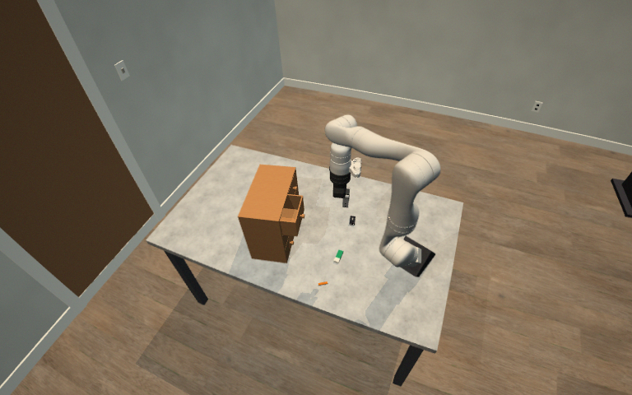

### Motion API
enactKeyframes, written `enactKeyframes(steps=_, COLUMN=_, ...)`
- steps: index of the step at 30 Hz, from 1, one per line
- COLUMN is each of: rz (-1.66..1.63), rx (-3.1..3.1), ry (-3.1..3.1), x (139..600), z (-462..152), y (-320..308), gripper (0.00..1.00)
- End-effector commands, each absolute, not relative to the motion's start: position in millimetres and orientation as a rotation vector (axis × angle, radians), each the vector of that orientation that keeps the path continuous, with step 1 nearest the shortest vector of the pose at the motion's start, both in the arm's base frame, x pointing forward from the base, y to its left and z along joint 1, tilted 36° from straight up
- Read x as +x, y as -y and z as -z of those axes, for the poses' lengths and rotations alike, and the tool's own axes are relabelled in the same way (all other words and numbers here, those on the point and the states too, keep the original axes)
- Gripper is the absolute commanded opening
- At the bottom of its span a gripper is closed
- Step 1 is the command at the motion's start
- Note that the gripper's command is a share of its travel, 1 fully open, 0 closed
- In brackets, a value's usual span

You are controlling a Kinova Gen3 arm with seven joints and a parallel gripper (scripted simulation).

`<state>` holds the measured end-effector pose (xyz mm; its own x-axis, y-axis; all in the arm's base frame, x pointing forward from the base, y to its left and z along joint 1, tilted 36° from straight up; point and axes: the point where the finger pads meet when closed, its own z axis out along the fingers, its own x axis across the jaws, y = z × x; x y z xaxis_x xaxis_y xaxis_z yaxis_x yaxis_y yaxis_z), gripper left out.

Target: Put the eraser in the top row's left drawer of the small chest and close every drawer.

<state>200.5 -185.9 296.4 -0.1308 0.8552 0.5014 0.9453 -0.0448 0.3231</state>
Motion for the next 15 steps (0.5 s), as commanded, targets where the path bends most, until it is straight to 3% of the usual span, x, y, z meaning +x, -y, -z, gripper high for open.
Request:
enactKeyframes(steps=1, rz=0.904, rx=-1.967, ry=2.059, x=198, z=-297, y=186, gripper=0.67)
enactKeyframes(steps=15, rz=0.896, rx=-1.934, ry=2.127, x=206, z=-278, y=187, gripper=0.67)
